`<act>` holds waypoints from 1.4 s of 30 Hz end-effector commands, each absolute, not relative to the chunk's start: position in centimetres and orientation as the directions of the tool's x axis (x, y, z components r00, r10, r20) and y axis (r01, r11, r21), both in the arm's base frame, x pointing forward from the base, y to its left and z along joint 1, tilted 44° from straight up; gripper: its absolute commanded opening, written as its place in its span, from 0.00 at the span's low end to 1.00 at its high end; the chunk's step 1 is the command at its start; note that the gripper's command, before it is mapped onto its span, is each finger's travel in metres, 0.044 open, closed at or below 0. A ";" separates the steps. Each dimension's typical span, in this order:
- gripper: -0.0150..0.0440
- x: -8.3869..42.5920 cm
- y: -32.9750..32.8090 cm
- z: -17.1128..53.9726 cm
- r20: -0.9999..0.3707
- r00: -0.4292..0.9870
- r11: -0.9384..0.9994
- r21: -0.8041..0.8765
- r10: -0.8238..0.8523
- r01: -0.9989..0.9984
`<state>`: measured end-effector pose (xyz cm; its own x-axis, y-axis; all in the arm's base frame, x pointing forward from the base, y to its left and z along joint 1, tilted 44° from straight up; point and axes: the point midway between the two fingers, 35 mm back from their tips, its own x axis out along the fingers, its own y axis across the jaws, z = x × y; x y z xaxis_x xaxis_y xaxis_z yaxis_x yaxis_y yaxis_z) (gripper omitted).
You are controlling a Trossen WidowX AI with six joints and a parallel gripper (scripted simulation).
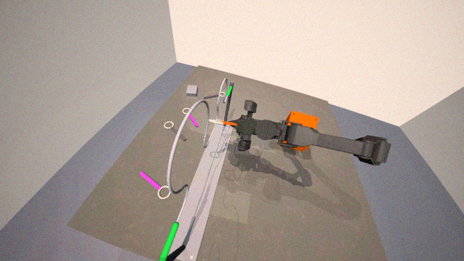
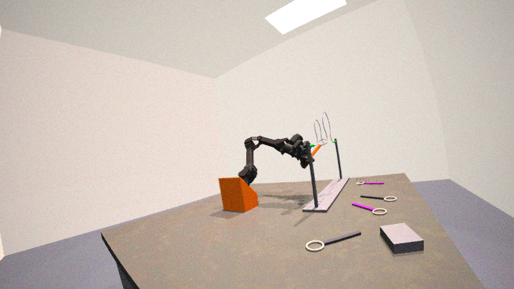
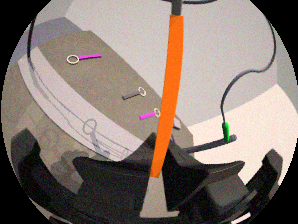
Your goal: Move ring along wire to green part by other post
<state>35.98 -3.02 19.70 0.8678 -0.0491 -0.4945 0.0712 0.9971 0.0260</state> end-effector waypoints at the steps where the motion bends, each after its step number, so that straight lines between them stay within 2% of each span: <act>1: 0.00 35.7 -4.7 20.0 -0.502 0.858 0.993 -0.088 -0.108 0.073; 25: 0.00 34.3 -12.3 23.8 -0.444 0.807 0.780 -0.625 -0.390 0.032; 42: 0.00 33.8 -15.2 27.6 -0.358 0.786 0.572 -0.820 -0.504 -0.007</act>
